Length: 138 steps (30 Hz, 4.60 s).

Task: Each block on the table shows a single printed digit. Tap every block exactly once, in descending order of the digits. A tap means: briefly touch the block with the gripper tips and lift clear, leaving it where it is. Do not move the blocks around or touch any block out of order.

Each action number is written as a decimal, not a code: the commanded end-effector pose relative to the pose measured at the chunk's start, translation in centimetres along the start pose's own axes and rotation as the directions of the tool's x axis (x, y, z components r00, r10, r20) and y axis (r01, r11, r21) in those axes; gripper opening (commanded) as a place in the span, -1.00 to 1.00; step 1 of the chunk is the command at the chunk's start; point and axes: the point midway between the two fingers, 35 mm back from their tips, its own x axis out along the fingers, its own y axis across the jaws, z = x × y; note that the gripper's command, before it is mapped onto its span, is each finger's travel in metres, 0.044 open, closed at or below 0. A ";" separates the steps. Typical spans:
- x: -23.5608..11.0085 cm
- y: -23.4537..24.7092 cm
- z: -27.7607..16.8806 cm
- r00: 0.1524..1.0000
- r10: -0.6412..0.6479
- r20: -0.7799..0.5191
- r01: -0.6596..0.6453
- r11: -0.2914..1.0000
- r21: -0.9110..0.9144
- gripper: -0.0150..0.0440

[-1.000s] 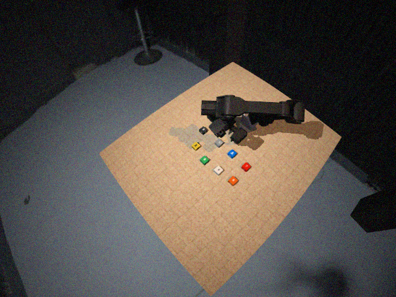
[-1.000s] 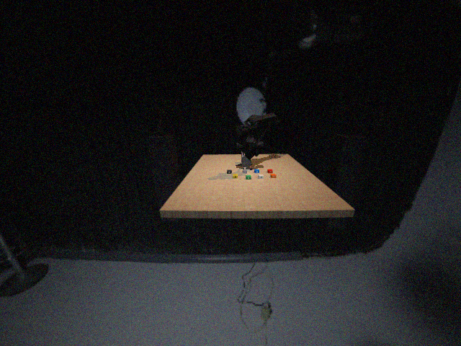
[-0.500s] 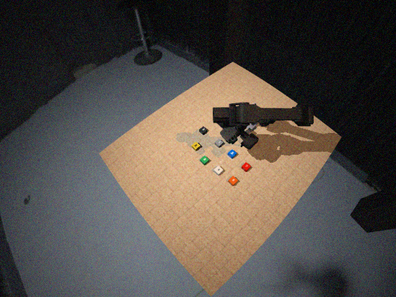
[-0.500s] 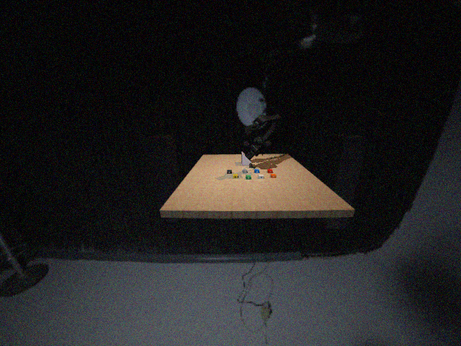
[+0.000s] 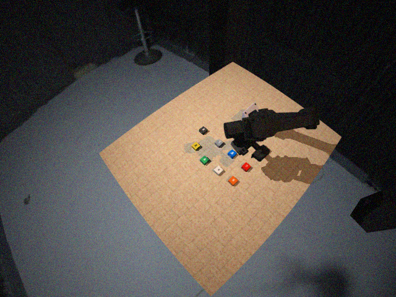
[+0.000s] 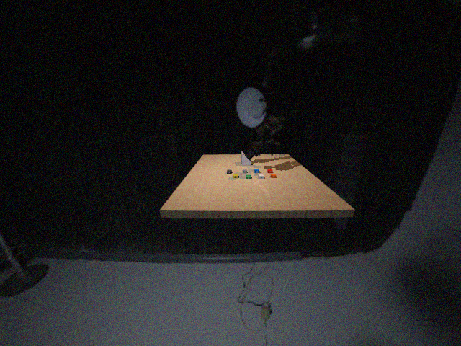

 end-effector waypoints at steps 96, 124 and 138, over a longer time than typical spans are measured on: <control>-0.9 -12.7 13.0 1.000 -0.024 0.015 0.025 0.998 -0.062 0.86; -1.1 -19.8 11.3 0.999 -0.029 0.016 0.029 0.998 -0.062 0.86; -1.6 -17.0 9.8 1.000 -0.027 0.014 0.028 0.998 -0.061 0.86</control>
